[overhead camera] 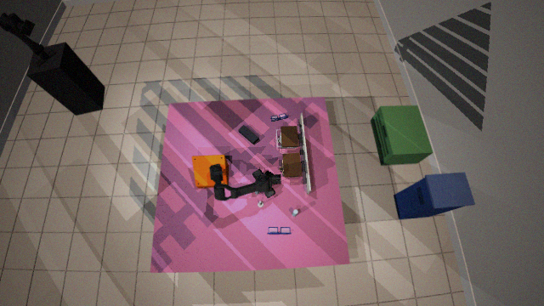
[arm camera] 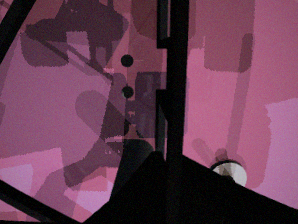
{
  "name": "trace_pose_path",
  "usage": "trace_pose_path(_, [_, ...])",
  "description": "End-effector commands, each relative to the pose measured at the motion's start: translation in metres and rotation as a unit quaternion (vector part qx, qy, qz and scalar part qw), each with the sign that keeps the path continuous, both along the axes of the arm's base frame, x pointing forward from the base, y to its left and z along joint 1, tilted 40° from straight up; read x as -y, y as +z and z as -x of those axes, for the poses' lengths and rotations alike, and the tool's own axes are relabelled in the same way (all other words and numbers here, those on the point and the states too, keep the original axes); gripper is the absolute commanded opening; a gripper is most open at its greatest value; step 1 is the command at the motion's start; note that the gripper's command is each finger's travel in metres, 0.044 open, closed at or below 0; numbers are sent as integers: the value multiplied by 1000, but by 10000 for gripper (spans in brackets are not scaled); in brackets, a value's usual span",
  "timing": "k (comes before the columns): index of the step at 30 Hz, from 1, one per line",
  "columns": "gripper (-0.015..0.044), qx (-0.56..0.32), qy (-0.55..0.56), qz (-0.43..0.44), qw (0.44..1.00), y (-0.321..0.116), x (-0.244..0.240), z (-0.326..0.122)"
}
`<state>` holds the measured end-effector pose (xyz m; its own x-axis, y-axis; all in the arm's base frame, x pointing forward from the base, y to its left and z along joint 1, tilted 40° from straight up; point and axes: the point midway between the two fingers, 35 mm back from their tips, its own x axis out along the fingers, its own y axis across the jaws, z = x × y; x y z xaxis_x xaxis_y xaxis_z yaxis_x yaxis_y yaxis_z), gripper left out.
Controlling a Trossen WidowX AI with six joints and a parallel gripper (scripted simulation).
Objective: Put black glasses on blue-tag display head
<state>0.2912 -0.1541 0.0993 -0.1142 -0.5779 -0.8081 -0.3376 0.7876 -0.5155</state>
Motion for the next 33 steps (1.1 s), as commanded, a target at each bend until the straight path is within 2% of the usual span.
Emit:
trace_pose_path(1, [0,-12,30,3,999,22,20,3])
trace_pose_path(21, [0,-125,158,17,979,102,100,54])
trace_pose_path(33, [0,-129,162,17,978,105,102,57])
